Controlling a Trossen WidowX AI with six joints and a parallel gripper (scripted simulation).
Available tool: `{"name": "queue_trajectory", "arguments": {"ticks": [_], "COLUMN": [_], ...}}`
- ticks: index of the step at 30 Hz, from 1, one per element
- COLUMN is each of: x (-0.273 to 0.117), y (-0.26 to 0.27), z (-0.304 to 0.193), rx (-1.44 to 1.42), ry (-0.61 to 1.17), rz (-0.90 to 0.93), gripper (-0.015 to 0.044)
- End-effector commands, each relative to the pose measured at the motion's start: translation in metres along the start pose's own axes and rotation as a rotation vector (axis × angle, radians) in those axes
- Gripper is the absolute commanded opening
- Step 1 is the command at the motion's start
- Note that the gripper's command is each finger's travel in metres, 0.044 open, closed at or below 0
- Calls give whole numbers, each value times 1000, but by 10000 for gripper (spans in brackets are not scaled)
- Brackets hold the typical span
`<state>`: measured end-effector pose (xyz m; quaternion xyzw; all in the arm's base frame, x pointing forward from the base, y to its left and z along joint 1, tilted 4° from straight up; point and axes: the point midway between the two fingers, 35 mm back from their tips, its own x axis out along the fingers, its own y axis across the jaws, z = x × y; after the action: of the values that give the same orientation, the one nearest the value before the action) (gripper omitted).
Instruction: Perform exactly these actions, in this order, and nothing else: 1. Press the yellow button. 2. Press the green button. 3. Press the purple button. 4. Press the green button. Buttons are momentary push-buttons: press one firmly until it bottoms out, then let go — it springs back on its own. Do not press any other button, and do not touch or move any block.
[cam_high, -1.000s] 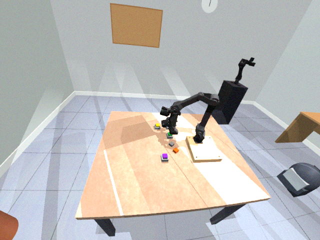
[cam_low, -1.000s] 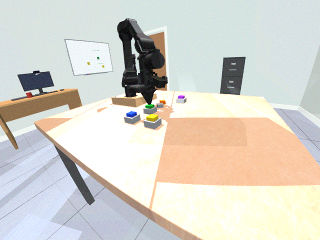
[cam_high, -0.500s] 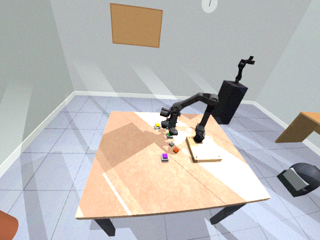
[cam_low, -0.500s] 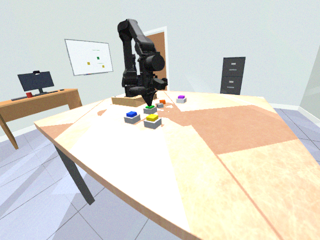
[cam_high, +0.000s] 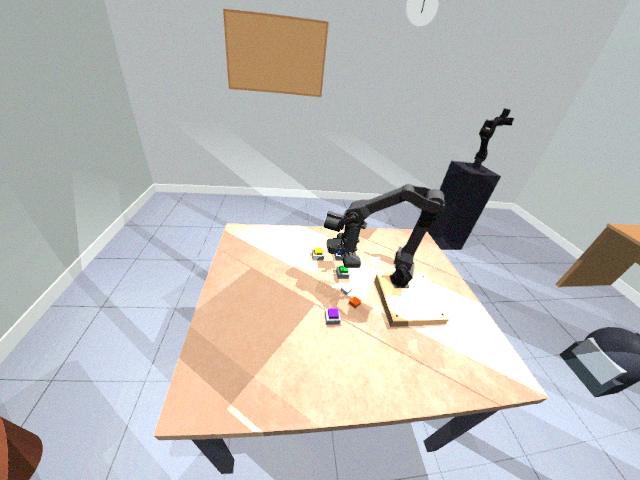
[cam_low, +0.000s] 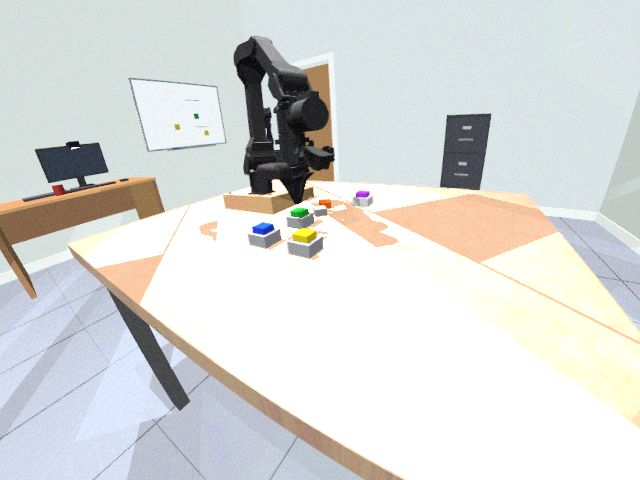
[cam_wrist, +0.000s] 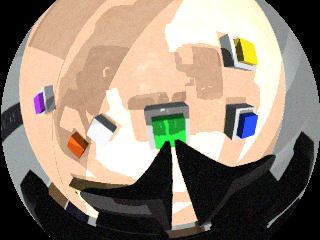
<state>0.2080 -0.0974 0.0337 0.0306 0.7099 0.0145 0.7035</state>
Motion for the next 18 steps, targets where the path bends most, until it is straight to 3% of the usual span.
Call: {"name": "queue_trajectory", "arguments": {"ticks": [1, 7, 13, 18], "x": [-11, -70, -72, -76], "y": [0, 0, 1, 44], "z": [2, 1, 3, 37], "rx": [1, 1, 1, 1], "ry": [-8, -8, -8, -12], "rz": [0, 0, 0, -1], "gripper": [20, 20, 20, 20]}}
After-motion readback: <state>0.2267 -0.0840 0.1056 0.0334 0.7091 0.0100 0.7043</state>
